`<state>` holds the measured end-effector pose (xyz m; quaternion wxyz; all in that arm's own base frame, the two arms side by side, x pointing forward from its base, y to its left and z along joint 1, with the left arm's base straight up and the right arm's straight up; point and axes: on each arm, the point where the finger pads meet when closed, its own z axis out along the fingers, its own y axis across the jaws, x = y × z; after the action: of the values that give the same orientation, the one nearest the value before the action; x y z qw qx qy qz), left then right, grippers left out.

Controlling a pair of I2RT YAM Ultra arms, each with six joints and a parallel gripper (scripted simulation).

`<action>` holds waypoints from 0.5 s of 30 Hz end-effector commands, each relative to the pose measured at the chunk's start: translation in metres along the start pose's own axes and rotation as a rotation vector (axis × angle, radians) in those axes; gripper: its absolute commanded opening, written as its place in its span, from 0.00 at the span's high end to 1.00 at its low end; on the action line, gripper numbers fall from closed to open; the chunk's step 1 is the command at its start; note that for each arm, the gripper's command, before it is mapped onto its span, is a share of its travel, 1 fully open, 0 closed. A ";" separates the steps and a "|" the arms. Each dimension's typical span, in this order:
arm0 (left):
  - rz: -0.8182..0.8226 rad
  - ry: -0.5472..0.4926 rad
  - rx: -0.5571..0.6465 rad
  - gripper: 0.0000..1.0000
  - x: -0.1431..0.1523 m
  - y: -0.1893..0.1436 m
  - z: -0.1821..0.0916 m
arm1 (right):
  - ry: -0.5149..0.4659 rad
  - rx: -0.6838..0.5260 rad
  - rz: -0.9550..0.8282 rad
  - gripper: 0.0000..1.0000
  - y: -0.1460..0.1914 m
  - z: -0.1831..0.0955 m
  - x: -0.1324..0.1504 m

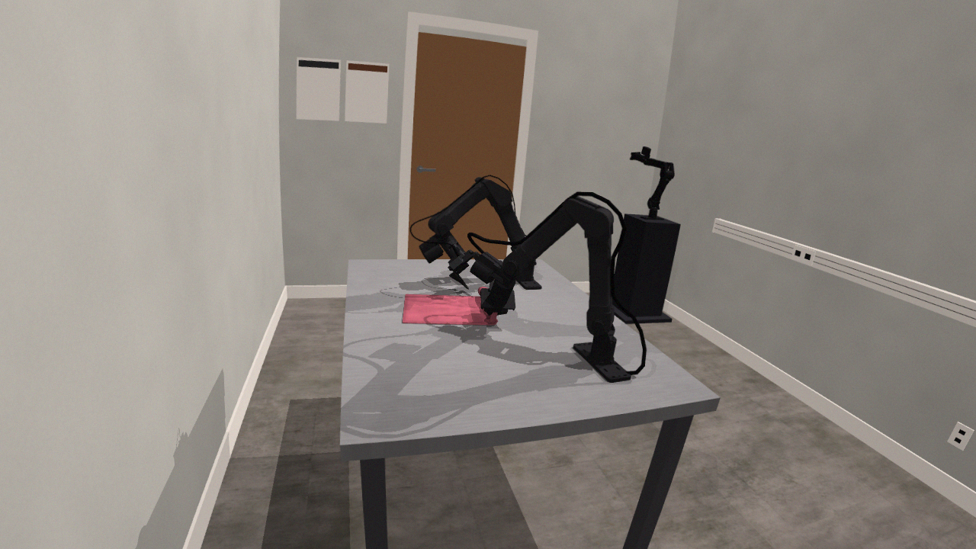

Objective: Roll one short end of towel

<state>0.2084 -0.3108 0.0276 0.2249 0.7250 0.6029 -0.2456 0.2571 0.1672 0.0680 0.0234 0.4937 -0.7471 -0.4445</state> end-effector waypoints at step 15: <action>-0.328 0.029 0.439 0.81 -0.004 -0.008 -0.005 | -0.065 0.549 -0.384 0.08 0.028 0.022 -0.012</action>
<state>0.2138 -0.3132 0.0276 0.0806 0.6674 0.6522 -0.3502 0.2165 0.1837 0.0802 -0.1184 0.5928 -0.7285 -0.3223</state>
